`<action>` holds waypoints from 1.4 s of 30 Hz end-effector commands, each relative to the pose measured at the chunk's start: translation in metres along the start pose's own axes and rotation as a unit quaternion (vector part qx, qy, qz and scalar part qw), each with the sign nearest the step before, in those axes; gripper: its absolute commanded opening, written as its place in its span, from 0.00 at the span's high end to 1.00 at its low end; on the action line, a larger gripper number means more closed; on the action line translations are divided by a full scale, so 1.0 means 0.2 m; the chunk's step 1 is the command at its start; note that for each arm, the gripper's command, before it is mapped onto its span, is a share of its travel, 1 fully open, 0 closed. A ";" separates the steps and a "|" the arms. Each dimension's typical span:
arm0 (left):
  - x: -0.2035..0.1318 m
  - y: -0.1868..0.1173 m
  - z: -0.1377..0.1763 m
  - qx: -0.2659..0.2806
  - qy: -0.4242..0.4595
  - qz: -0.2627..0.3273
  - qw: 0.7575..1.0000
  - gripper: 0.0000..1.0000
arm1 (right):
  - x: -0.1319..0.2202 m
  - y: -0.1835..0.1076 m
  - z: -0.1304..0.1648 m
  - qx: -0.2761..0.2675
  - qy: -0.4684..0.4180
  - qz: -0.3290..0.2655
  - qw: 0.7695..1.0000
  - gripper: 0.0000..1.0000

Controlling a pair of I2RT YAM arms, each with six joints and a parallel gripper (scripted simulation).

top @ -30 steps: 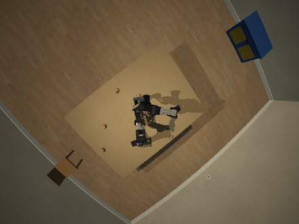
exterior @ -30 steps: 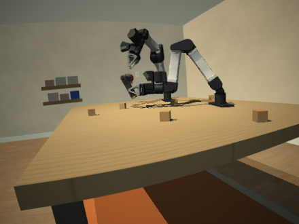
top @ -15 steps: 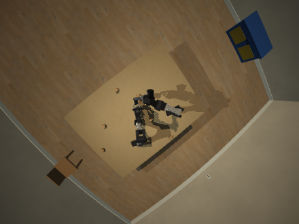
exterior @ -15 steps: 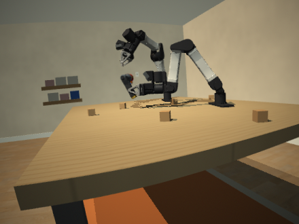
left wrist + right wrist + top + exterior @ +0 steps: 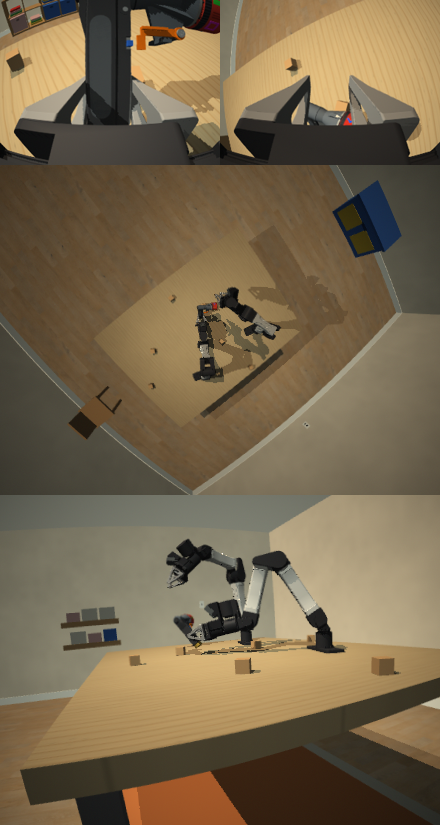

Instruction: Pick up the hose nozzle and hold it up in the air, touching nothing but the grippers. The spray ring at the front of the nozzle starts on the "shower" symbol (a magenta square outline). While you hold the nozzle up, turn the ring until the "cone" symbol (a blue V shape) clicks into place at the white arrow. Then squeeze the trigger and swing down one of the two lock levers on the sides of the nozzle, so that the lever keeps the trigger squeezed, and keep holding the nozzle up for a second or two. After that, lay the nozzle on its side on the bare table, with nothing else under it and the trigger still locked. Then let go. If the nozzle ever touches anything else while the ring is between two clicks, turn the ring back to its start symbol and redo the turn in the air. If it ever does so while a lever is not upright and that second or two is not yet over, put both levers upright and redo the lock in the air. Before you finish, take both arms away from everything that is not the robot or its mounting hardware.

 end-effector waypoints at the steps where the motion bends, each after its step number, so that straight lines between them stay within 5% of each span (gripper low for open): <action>1: -0.03 0.05 -0.13 0.012 0.005 0.017 1.000 0.64 | -0.05 -0.08 -0.15 -0.067 -0.022 -0.035 0.997 0.63; 8: -0.05 0.06 -0.08 0.098 0.014 0.031 0.995 0.64 | -0.25 -0.17 -0.28 -0.139 -0.053 -0.030 0.988 0.63; 23: -0.08 0.02 -0.08 0.179 0.019 0.047 0.982 0.64 | -0.62 -0.40 -0.41 -0.276 -0.125 0.020 0.953 0.63; 38: -0.11 -0.10 -0.02 0.282 0.020 0.066 0.957 0.64 | -0.96 -0.69 -0.40 -0.396 -0.220 0.121 0.883 0.63; 42: -0.12 -0.17 0.00 0.326 0.018 0.073 0.942 0.64 | -1.02 -0.69 -0.36 -0.393 -0.219 0.134 0.883 0.63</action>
Point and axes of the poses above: on each arm, the point where the finger pads meet when closed, its own y axis out along the fingers, its own x axis across the jaws, z = x × y, the point moved 2 cm from there along -y, back along the fingers, and after that the axes turned 8 degrees about -y, right-handed, at the moved point
